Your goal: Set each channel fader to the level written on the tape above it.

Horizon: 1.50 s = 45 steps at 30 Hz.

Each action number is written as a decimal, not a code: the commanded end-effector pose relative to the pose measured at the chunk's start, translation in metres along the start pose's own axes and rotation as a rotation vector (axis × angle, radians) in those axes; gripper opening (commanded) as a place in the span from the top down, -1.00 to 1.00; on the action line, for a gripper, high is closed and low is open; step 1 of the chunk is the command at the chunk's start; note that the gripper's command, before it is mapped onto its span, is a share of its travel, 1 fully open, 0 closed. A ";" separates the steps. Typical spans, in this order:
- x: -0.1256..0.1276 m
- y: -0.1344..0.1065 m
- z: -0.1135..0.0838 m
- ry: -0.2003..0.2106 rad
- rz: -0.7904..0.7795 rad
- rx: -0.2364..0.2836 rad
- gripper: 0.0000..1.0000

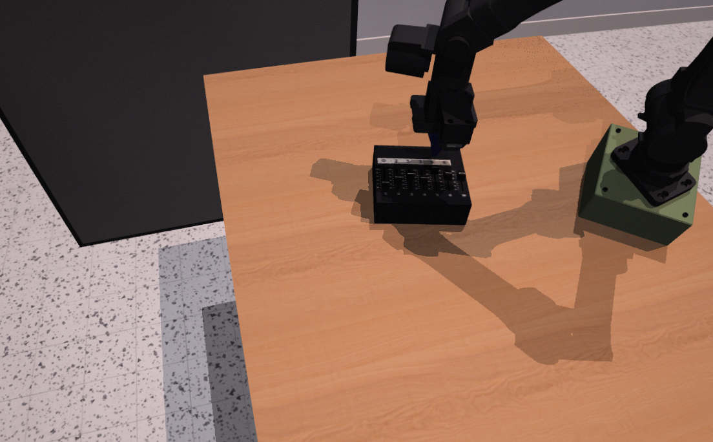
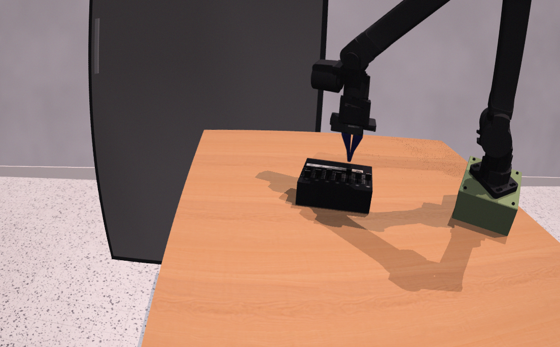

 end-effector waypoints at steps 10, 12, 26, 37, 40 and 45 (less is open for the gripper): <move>-0.002 0.003 0.006 0.008 0.000 -0.005 1.00; -0.002 0.003 0.006 0.008 0.000 -0.005 1.00; -0.002 0.003 0.006 0.008 0.000 -0.005 1.00; -0.002 0.003 0.006 0.008 0.000 -0.005 1.00; -0.002 0.003 0.006 0.008 0.000 -0.005 1.00; -0.002 0.003 0.006 0.008 0.000 -0.005 1.00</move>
Point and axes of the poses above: the point where the finger pads meet when closed, its own z axis out along the fingers, its own x axis across the jaws, y = z × x, the point moved 1 cm from there along -z, back along the fingers, and after that the axes turned 2 degrees about z, right-handed, at the moved point
